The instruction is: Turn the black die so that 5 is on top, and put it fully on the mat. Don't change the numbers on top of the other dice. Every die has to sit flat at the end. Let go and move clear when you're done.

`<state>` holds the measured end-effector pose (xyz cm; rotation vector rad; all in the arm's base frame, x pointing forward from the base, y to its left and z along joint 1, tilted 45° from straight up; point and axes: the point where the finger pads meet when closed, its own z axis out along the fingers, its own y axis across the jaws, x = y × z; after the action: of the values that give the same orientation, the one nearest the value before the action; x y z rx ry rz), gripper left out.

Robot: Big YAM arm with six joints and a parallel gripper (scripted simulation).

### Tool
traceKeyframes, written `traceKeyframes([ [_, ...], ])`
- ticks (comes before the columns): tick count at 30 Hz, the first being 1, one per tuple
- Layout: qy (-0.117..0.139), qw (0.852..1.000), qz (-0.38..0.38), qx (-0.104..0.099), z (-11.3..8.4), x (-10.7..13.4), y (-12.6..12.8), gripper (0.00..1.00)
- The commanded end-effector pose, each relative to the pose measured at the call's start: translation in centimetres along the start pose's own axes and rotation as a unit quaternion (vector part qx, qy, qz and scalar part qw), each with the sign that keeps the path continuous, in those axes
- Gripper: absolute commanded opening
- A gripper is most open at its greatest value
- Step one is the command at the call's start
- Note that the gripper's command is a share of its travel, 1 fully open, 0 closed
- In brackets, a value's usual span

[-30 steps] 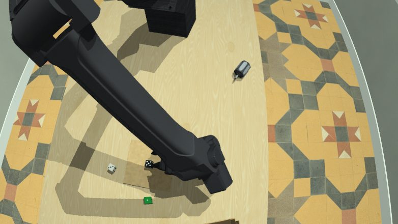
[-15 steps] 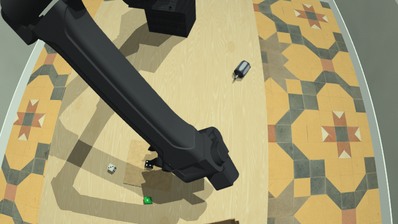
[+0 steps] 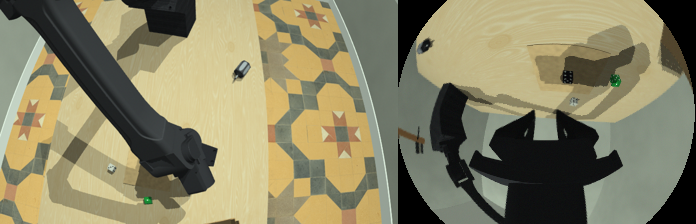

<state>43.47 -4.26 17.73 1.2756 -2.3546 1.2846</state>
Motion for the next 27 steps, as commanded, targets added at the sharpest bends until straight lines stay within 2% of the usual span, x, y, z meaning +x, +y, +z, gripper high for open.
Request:
traceKeyframes([
  [1, -0.094, 0.995, -0.024, 0.004, 0.4, 3.5, -1.5, 0.34],
  [3, -0.094, 0.995, -0.024, 0.004, 0.4, 3.5, -1.5, 0.34],
  [4, -0.103, 0.994, -0.025, 0.005, 0.4, 3.5, -1.5, 0.34],
  [5, -0.139, 0.99, -0.029, 0.01, 0.3, 3.7, -1.7, 0.34],
  [6, -0.145, 0.989, -0.03, 0.011, 0.3, 3.8, -1.7, 0.34],
  [7, -0.175, 0.984, -0.035, 0.02, 0.1, 3.9, -2.0, 0.34],
  [8, -0.184, 0.982, -0.036, 0.023, 0.0, 4.0, -2.0, 0.34],
  [9, -0.212, 0.976, -0.042, 0.036, -0.3, 4.2, -2.4, 0.34],
  [10, -0.218, 0.974, -0.043, 0.039, -0.3, 4.2, -2.4, 0.34],
  [11, -0.247, 0.966, -0.05, 0.057, -0.7, 4.5, -2.8, 0.34],
  [12, -0.263, 0.961, -0.054, 0.07, -1.0, 4.7, -3.1, 0.34],
  [13, -0.268, 0.959, -0.056, 0.075, -1.1, 4.8, -3.2, 0.34],
  [15, -0.294, 0.948, -0.065, 0.1, -1.7, 5.1, -3.6, 0.34],
  [16, -0.3, 0.946, -0.067, 0.107, -1.9, 5.2, -3.8, 0.34],
  [20, -0.303, 0.944, -0.068, 0.11, -1.9, 5.3, -3.8, 0.34],
  [21, -0.306, 0.943, -0.083, 0.097, -1.5, 3.8, -3.1, 1.0],
  [25, -0.305, 0.944, -0.086, 0.093, -1.4, 3.8, -2.8, 1.0],
  [27, -0.306, 0.943, -0.076, 0.108, -2.4, 4.8, -3.5, 1.0],
])
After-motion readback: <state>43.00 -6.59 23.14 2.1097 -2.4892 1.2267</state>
